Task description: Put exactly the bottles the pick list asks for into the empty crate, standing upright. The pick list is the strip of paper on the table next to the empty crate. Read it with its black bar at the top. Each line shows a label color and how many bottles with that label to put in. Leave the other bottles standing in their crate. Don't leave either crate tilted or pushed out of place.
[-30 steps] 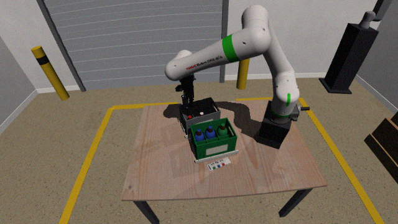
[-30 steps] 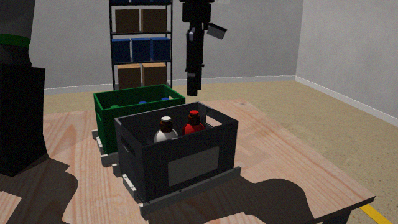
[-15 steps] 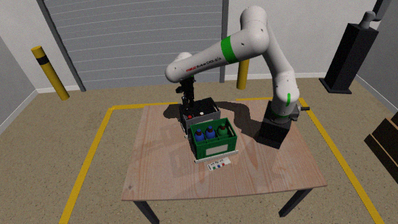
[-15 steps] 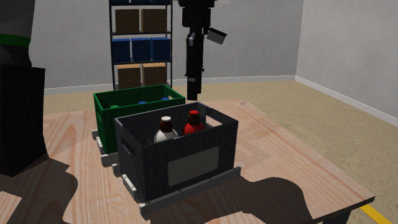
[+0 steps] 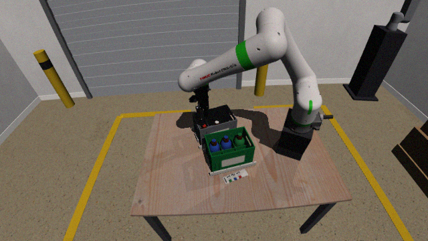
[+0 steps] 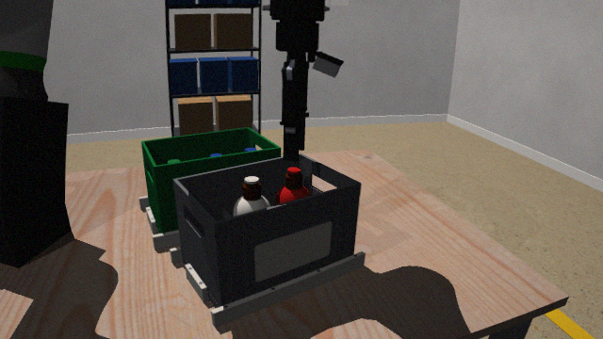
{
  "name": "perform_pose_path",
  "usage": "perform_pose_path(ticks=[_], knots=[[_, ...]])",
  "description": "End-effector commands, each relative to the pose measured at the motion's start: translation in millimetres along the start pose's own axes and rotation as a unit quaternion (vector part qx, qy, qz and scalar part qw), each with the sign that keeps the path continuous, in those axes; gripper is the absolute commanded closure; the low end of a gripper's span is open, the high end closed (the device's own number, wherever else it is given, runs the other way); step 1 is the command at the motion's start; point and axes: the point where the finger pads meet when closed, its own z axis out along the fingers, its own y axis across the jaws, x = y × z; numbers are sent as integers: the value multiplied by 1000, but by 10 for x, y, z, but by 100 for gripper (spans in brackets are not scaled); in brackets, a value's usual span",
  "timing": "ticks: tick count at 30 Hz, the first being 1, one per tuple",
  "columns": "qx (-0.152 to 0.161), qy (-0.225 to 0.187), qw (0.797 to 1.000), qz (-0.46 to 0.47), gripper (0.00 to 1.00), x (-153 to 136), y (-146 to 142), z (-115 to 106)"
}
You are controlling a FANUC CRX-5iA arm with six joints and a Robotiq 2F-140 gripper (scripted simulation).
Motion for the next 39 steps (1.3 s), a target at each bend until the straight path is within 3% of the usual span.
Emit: perform_pose_path(ticks=[1, 39], knots=[[0, 1, 1000, 0, 56, 9, 0, 20], [0, 1, 1000, 0, 56, 10, 0, 474]])
